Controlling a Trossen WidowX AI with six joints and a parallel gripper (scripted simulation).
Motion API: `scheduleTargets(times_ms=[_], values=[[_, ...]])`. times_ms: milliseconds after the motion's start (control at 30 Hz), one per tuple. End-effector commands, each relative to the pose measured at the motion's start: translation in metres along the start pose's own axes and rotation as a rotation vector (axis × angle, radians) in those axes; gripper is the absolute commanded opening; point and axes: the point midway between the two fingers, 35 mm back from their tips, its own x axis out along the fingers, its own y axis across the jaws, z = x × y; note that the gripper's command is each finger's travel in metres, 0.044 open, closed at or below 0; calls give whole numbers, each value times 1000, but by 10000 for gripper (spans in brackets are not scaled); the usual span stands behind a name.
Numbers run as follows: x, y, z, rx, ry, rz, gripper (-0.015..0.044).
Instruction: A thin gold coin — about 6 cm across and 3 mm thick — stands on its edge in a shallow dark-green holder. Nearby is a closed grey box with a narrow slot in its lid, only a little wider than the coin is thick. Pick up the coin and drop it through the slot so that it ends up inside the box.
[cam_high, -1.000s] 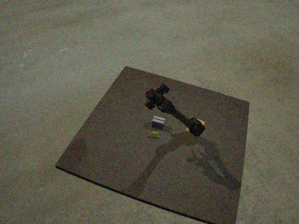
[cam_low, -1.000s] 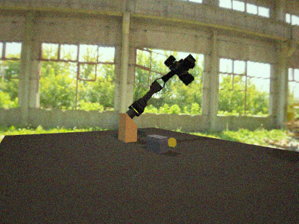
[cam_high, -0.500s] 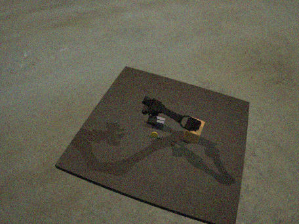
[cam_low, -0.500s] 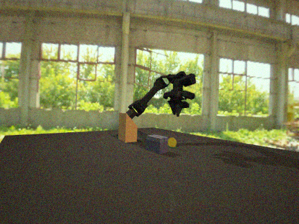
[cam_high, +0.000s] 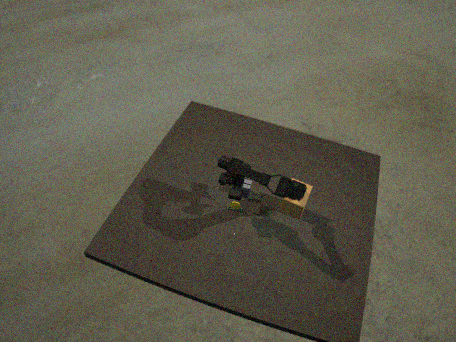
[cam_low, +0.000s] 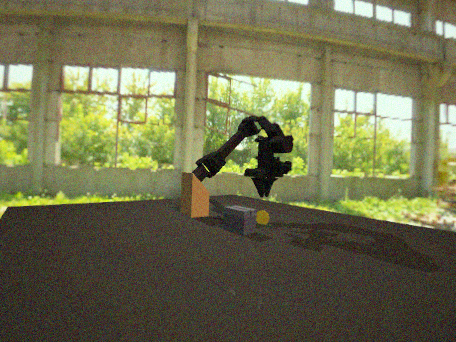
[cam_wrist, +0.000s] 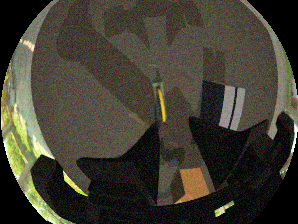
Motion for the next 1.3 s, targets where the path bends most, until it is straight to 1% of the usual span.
scheduleTargets(times_ms=[0,100,200,367,1267], values=[[19,3,-5,8,13,12,161],[20,3,-5,8,13,12,161],[32,6,-6,8,13,13,161],[36,6,-6,8,13,12,161],[79,5,-6,8,13,12,161]])
